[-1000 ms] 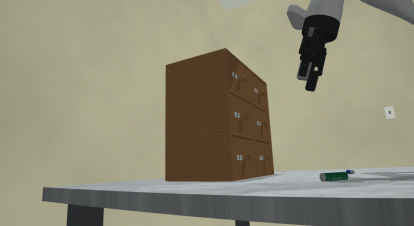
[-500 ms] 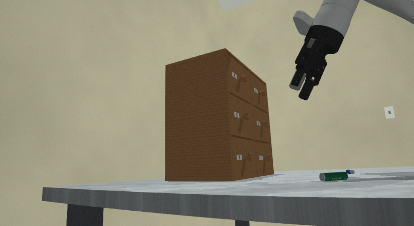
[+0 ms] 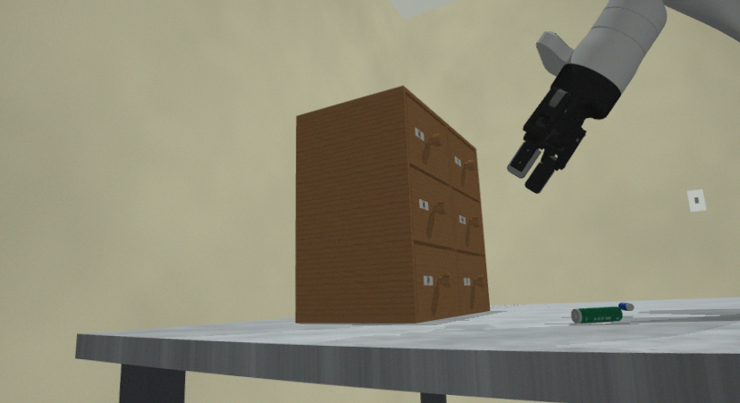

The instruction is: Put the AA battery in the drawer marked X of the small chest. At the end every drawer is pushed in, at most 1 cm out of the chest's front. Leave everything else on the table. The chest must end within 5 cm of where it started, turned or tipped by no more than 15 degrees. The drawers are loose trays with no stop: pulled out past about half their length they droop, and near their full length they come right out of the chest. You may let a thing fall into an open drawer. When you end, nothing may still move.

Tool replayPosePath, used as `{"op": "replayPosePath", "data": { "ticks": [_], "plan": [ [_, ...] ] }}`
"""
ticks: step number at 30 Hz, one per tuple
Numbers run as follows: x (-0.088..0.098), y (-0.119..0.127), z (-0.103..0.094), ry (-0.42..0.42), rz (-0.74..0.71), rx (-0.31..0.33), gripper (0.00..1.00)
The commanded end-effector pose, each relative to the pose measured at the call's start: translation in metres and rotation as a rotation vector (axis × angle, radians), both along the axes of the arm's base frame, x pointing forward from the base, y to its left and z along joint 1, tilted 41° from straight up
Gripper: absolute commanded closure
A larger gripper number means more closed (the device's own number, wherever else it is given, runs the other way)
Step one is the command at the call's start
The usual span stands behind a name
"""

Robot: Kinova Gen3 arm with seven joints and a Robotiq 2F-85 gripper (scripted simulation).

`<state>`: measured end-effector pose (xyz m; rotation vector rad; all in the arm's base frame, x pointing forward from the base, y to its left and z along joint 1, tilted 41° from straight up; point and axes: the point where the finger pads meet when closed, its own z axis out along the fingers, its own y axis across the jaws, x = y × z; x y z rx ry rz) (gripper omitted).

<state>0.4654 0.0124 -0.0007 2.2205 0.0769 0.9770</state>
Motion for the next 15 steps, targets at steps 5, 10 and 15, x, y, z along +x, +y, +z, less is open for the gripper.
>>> {"op": "replayPosePath", "data": {
  "ticks": [5, 10, 15],
  "plan": [
    [0.001, -0.009, -0.012, -0.032, 0.044, -0.03, 0.0],
    [0.004, -0.012, -0.014, -0.058, 0.066, -0.037, 0.0],
    [0.007, -0.015, -0.016, -0.08, 0.085, -0.043, 0.0]
  ]
}}
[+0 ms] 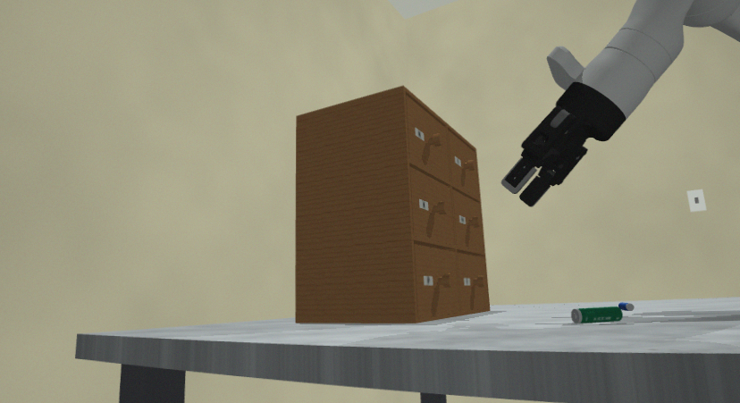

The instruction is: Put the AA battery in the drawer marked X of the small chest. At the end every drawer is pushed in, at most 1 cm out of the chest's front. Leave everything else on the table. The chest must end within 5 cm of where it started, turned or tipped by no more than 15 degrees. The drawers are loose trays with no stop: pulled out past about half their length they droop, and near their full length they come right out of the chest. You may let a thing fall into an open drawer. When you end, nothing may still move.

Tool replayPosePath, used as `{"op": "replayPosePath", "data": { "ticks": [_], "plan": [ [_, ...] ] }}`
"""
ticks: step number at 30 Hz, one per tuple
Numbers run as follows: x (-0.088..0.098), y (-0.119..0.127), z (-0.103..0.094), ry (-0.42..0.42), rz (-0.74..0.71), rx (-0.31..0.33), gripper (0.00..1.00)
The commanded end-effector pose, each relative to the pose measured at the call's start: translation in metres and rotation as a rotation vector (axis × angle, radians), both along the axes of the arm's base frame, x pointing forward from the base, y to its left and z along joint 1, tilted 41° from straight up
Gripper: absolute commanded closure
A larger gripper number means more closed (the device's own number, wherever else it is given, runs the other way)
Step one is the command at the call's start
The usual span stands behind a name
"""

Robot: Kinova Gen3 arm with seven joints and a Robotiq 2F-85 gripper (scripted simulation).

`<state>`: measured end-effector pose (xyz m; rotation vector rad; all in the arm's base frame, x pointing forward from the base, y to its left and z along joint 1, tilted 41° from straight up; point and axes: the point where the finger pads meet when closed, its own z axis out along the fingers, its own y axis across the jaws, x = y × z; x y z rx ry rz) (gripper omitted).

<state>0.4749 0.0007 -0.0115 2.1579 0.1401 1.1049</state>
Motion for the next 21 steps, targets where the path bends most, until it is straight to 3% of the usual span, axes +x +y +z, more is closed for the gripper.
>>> {"op": "replayPosePath", "data": {
  "ticks": [1, 21],
  "plan": [
    [-0.002, -0.0036, -0.0059, 0.0, 0.01, -0.013, 0.0],
    [0.0025, -0.0076, -0.0092, -0.035, 0.04, -0.022, 0.0]
  ]
}}
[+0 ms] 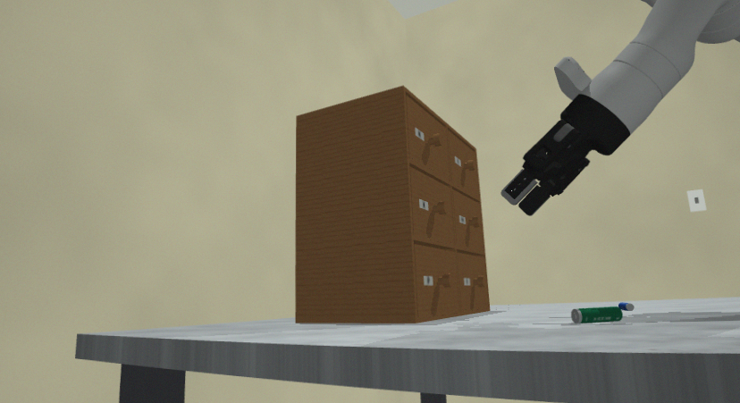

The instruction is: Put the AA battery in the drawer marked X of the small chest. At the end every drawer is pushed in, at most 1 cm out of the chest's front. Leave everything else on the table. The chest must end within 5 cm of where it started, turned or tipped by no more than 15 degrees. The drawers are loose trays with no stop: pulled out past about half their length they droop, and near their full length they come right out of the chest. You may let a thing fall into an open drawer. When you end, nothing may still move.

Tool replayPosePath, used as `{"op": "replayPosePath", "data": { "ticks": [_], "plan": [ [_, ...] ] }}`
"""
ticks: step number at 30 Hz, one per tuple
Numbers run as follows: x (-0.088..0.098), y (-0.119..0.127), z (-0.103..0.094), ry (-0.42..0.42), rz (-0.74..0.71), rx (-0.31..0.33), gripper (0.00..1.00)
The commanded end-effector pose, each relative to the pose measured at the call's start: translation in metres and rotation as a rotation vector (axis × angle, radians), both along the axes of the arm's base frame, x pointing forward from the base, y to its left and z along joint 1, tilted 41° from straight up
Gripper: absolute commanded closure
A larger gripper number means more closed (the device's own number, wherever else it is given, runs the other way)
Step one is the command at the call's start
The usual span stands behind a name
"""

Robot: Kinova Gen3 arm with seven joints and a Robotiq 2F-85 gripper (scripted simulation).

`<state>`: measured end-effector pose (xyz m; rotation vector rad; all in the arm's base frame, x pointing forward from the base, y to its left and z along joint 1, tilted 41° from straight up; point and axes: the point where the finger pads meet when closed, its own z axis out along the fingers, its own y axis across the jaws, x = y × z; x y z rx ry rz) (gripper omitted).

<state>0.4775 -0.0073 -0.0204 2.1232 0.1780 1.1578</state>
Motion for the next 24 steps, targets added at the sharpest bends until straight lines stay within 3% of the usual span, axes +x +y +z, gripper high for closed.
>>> {"op": "replayPosePath", "data": {
  "ticks": [1, 10, 24],
  "plan": [
    [0.0, 0.0, 0.0, 0.0, 0.001, -0.001, 0.0],
    [0.0, -0.004, -0.005, 0.0, 0.001, -0.001, 0.0],
    [0.003, -0.042, -0.049, 0.0, 0.001, -0.001, 0.0]
  ]
}}
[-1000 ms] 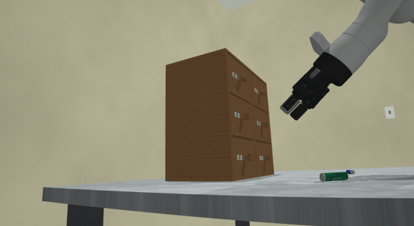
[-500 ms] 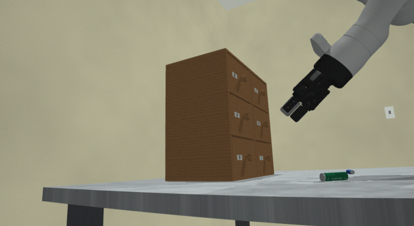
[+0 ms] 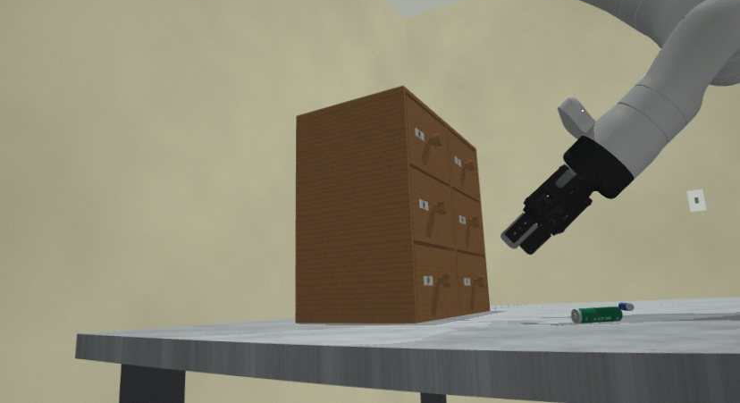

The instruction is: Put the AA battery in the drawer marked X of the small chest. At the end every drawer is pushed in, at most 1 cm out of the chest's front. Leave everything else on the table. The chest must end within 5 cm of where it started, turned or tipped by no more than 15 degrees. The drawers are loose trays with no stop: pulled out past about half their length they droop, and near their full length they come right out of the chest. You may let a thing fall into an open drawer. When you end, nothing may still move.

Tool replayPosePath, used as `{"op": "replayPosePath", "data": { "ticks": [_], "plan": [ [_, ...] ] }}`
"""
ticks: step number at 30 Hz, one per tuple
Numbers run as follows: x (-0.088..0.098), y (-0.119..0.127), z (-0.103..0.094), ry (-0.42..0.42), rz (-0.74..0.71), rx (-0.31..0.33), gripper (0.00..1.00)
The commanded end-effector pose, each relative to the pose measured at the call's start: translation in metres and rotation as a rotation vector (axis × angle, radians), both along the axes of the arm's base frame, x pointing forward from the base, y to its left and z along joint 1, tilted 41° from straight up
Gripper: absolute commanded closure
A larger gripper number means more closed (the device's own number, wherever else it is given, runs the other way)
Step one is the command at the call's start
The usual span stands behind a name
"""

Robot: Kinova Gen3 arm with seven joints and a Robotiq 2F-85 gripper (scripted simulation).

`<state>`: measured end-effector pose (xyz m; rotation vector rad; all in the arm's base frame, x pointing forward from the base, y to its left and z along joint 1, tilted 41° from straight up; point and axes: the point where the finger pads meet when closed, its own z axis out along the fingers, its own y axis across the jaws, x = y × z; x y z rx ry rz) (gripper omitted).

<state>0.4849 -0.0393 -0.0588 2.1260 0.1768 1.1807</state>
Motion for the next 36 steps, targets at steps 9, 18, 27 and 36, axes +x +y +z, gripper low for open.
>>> {"op": "replayPosePath", "data": {
  "ticks": [9, 18, 27, 36],
  "plan": [
    [-0.004, -0.013, -0.0139, 0.013, -0.009, -0.012, 0.0],
    [-0.004, -0.013, -0.0139, 0.013, -0.009, -0.012, 0.0],
    [-0.004, -0.013, -0.0139, 0.013, -0.009, -0.012, 0.0],
    [-0.004, -0.013, -0.0139, 0.013, -0.009, -0.012, 0.0]
  ]
}}
